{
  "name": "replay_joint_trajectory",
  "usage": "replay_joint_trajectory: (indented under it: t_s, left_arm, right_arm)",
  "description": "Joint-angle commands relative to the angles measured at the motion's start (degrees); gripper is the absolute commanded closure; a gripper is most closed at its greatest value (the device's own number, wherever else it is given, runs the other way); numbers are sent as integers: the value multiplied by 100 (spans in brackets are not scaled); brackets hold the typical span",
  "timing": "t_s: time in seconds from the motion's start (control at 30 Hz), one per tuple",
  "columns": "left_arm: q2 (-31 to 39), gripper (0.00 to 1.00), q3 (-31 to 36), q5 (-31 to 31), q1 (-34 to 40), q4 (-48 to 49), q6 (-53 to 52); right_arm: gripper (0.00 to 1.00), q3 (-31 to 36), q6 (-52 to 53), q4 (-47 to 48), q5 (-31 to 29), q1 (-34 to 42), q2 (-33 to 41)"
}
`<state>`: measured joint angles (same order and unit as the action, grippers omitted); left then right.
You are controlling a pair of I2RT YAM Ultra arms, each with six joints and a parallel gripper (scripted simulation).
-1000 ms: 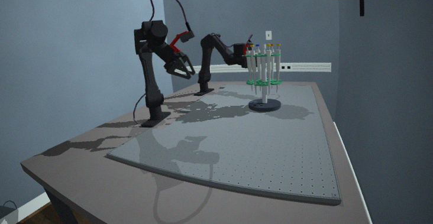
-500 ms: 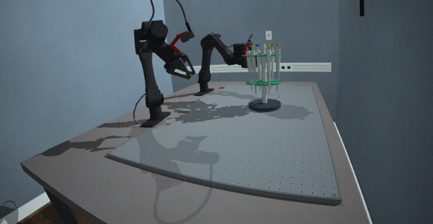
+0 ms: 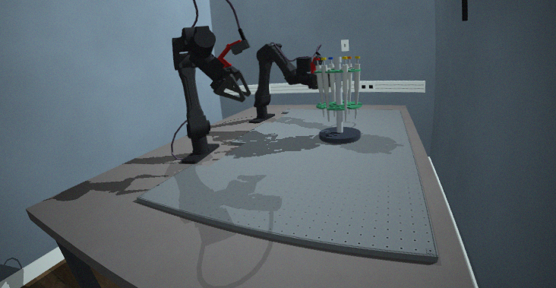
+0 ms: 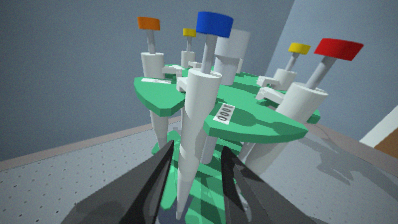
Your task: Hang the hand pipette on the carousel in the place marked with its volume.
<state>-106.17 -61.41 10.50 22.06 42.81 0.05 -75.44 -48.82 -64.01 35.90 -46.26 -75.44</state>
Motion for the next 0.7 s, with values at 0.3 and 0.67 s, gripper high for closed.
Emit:
replay_joint_trajectory:
  t_s: [0.3, 0.67]
  left_arm:
    - [260, 50, -164, -873, 200, 165, -16]
    - [259, 50, -165, -855, 200, 166, -20]
  right_arm:
    - [0, -140, -28, 82, 121, -48, -1]
    - [0, -140, -28, 82, 121, -48, -1]
